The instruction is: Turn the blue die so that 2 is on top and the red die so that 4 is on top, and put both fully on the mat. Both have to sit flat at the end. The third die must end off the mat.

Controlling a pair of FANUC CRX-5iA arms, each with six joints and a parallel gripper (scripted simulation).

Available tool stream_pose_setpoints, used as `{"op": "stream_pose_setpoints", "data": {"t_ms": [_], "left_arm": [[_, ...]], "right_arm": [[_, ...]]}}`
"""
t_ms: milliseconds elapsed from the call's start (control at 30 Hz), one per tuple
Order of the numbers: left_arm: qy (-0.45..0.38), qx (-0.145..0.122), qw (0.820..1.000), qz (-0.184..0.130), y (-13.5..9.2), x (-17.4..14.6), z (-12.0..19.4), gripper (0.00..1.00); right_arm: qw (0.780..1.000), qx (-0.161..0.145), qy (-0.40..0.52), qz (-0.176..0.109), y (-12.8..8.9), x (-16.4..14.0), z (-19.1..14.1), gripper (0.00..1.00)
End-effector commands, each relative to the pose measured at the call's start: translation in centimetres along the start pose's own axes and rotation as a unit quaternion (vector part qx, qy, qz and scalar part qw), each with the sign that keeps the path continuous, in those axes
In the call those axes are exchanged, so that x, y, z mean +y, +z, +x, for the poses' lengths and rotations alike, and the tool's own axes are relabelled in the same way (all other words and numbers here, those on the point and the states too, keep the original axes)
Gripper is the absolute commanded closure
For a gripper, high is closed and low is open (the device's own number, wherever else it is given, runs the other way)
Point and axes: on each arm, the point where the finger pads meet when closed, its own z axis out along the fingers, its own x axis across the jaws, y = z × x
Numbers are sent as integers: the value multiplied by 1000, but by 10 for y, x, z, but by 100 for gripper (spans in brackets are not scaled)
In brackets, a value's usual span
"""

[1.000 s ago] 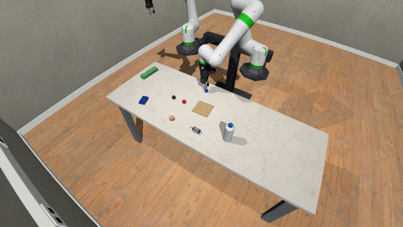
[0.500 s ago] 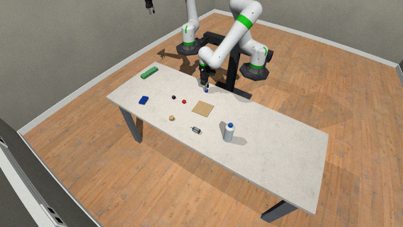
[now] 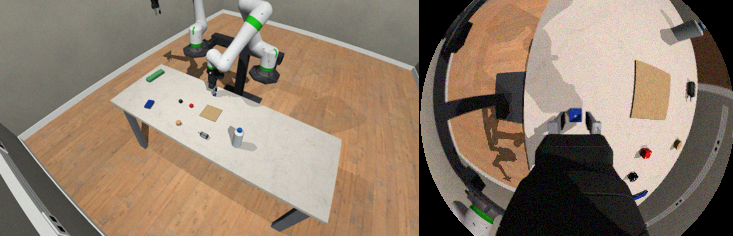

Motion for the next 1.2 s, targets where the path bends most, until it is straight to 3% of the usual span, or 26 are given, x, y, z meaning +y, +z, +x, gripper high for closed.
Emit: {"op": "stream_pose_setpoints", "data": {"t_ms": [0,1167], "left_arm": [[0,0,1000,-1,-1,0,0,21],[0,0,1000,-1,6,1,1,21]], "right_arm": [[1000,0,0,-1,-1,0,0,0],[1000,0,0,-1,-1,0,0,0]]}}
